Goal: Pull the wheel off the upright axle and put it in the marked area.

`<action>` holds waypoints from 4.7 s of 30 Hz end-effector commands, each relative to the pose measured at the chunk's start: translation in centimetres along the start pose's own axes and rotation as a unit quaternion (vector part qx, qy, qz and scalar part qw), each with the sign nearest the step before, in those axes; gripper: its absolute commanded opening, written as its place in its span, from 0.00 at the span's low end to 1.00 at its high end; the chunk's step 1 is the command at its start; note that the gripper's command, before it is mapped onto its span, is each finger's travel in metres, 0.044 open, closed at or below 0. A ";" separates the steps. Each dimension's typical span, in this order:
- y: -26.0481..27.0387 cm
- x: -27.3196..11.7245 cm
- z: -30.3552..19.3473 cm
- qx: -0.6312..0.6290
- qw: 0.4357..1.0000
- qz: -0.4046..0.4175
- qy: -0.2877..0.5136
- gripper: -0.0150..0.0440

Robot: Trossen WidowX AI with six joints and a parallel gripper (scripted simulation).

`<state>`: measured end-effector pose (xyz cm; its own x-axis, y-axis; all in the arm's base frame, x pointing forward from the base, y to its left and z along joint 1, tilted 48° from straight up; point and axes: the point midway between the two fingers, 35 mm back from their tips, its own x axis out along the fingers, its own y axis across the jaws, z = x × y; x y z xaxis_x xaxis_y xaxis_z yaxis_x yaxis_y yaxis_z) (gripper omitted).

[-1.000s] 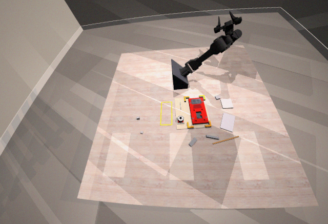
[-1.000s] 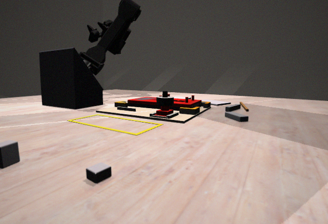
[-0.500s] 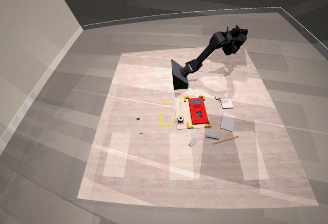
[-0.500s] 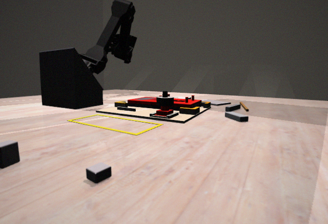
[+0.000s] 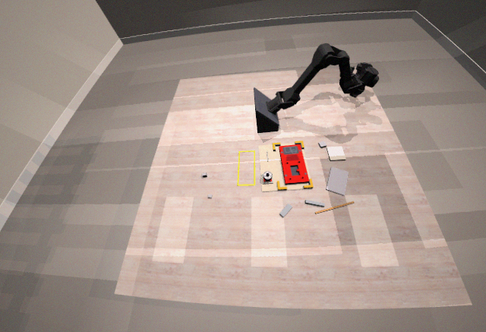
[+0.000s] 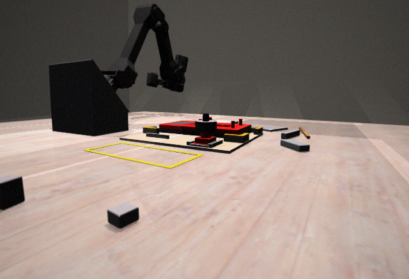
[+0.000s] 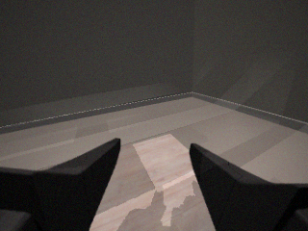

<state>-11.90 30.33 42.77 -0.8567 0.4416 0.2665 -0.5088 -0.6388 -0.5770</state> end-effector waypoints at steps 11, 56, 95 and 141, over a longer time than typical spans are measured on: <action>-10.8 -10.8 -8.0 0.145 0.953 -0.214 0.157 0.76; 2.6 -66.3 -14.0 0.610 0.159 -0.776 0.009 0.76; 27.3 -70.6 -14.2 0.627 -0.365 -0.547 -0.419 0.76; 26.6 -70.4 -16.4 0.629 -0.363 -0.548 -0.414 0.25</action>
<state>36.24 -7.19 -4.18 0.0981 0.7294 -0.6770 0.9878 -0.1542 -0.0230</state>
